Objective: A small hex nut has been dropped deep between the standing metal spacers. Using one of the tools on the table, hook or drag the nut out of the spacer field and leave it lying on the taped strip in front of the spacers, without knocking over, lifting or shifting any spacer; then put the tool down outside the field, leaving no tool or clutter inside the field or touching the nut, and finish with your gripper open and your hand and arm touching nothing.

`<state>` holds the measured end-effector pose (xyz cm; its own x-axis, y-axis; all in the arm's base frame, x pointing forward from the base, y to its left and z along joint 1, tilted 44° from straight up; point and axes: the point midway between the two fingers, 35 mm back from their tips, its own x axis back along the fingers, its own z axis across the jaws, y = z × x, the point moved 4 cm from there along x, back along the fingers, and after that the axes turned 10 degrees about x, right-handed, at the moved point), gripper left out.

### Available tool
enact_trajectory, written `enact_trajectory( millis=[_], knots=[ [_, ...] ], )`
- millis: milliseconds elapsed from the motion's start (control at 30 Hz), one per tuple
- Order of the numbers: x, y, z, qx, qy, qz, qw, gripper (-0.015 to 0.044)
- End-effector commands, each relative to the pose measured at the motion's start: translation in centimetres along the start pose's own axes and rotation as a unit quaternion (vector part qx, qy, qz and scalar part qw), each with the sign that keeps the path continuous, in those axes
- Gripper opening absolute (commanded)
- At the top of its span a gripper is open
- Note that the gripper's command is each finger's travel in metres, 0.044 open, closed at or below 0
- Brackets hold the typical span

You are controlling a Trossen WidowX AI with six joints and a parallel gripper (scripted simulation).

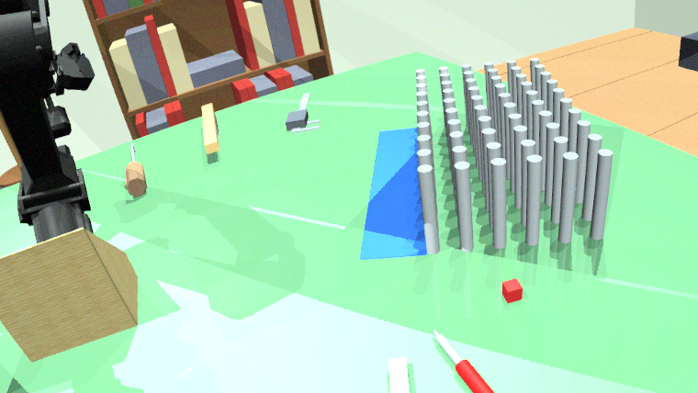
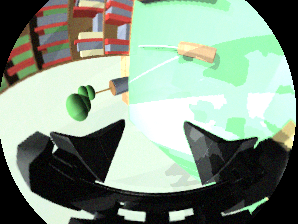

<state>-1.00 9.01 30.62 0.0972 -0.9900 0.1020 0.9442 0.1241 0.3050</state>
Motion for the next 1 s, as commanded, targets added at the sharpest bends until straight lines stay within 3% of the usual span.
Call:
enact_trajectory(
  millis=[0, 300, 600, 967],
  knots=[
    [-0.1, 0.0, 0.0, 0.000, -0.001, -0.002, 1.000, 0.0426],
    [-3.9, 4.1, -0.3, 0.034, -0.071, -0.121, 0.990, 0.0440],
    [-7.0, 12.1, -3.0, 0.109, -0.184, -0.251, 0.944, 0.0440],
    [-4.0, 23.2, -10.4, 0.166, -0.351, -0.365, 0.846, 0.0440]
  ],
)
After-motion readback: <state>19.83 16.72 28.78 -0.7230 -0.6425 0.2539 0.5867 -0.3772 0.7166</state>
